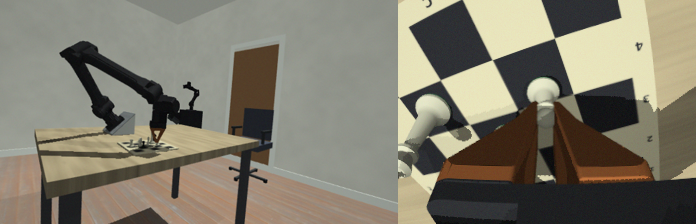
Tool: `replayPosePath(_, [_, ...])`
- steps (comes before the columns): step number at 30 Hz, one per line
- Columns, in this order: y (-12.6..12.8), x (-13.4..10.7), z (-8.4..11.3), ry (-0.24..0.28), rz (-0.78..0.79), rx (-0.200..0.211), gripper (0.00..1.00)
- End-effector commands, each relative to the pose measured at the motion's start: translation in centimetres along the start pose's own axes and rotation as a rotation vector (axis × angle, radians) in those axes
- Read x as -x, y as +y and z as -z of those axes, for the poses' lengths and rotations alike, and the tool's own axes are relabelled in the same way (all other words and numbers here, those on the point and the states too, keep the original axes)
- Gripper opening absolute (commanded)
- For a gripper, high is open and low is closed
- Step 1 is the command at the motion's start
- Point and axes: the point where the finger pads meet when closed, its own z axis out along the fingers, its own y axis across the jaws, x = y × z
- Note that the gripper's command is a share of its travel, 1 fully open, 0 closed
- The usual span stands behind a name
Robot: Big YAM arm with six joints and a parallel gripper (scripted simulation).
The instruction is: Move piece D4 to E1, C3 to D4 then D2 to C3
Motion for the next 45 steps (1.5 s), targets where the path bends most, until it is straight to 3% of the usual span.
replayPosePath(1, [-1.7, 1.0, 5.2, -0.047, -0.034, -0.053, 0.00])
replayPosePath(8, [-1.5, 0.8, 10.4, -0.052, -0.035, -0.052, 0.00])
replayPosePath(10, [-1.5, 0.8, 10.4, -0.052, -0.035, -0.052, 0.00])
replayPosePath(13, [-1.4, 0.7, 9.5, -0.024, -0.035, -0.018, 0.00])
replayPosePath(14, [0.5, 0.3, 8.5, 0.005, -0.002, 0.002, 0.00])
replayPosePath(18, [-0.1, 0.8, 9.7, -0.012, -0.008, -0.017, 0.00])
replayPosePath(24, [-0.5, 0.6, 9.7, -0.017, -0.015, -0.019, 0.00])
replayPosePath(25, [-2.0, -0.6, 10.2, -0.029, -0.019, -0.024, 0.00])
replayPosePath(28, [-3.1, -1.3, 10.8, -0.038, -0.006, -0.035, 0.00])
replayPosePath(31, [-5.7, -4.7, 10.7, -0.032, 0.132, -0.038, 0.00])
replayPosePath(38, [-9.4, -9.9, 10.8, -0.029, 0.296, -0.047, 0.00])
replayPosePath(40, [-9.6, -9.8, 10.8, -0.033, 0.290, -0.055, 0.00])
replayPosePath(41, [-7.8, -9.8, 9.5, -0.016, 0.321, -0.024, 0.00])
replayPosePath(42, [-6.7, -7.6, 9.6, -0.008, 0.374, -0.026, 0.00])
replayPosePath(45, [-6.7, -7.7, 9.6, -0.007, 0.376, -0.023, 0.00])
